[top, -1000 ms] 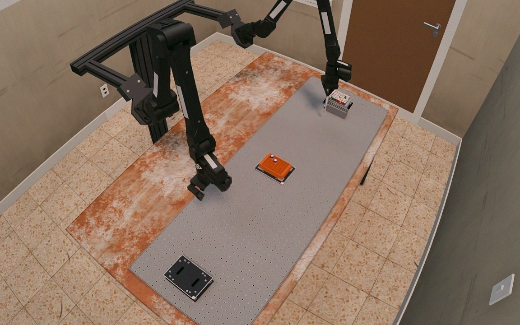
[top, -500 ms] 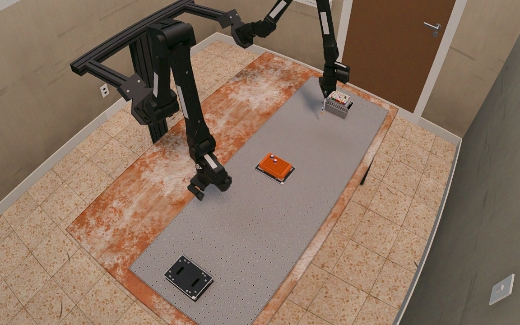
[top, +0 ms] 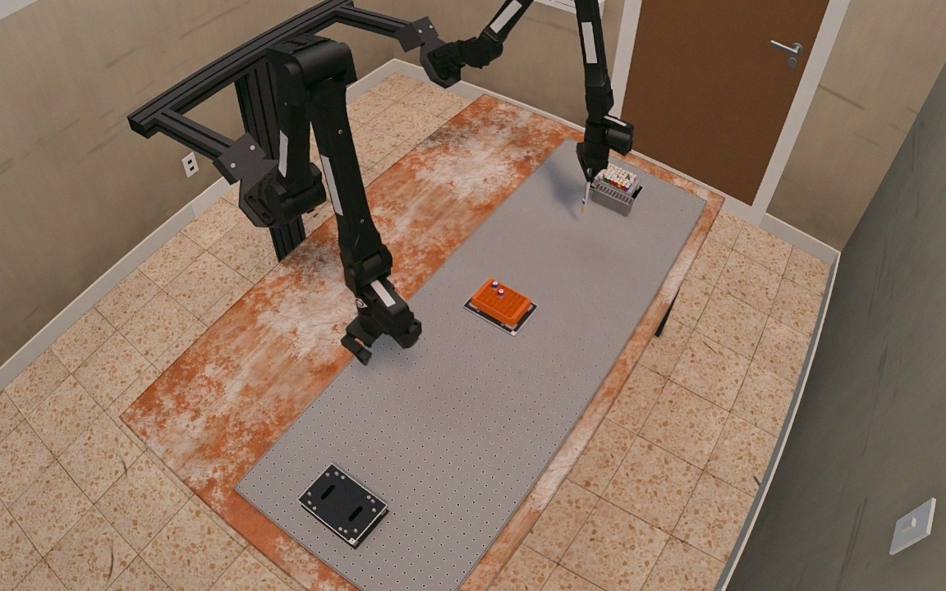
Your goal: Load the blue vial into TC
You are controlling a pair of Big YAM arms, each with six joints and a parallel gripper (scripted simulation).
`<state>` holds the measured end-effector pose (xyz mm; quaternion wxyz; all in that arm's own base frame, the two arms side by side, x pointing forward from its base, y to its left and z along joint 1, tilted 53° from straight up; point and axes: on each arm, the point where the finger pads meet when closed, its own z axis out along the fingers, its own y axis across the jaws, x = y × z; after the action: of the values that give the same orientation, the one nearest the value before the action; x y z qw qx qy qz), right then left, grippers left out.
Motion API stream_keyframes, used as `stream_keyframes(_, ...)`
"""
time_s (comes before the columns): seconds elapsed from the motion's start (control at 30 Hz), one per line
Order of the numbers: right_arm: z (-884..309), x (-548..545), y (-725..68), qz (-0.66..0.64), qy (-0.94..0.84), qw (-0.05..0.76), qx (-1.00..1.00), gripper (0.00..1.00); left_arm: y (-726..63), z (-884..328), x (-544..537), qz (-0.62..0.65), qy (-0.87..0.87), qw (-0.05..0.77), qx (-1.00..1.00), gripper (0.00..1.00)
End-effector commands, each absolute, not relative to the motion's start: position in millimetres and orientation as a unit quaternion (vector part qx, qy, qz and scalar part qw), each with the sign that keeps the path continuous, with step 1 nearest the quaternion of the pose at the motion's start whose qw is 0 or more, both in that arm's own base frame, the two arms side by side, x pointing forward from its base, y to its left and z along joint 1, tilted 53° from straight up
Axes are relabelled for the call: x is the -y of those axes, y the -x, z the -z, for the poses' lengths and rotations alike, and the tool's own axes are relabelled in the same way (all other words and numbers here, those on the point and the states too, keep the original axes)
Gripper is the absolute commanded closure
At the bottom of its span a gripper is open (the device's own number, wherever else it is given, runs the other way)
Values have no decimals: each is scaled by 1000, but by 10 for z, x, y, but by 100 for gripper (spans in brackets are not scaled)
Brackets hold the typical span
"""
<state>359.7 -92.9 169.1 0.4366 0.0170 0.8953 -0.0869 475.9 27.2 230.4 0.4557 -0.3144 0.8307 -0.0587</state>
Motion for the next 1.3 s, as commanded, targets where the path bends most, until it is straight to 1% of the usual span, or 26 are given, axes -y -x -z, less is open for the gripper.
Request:
stream_keyframes(0.0,-1754,951,-3617,92,-15,441,-892,0,-4786,-2212,-202,64,320,452,-830,91)
stream_keyframes(1.27,-1754,951,-3617,92,-15,441,-892,0,-4784,-2071,337,64,320,452,-831,91)
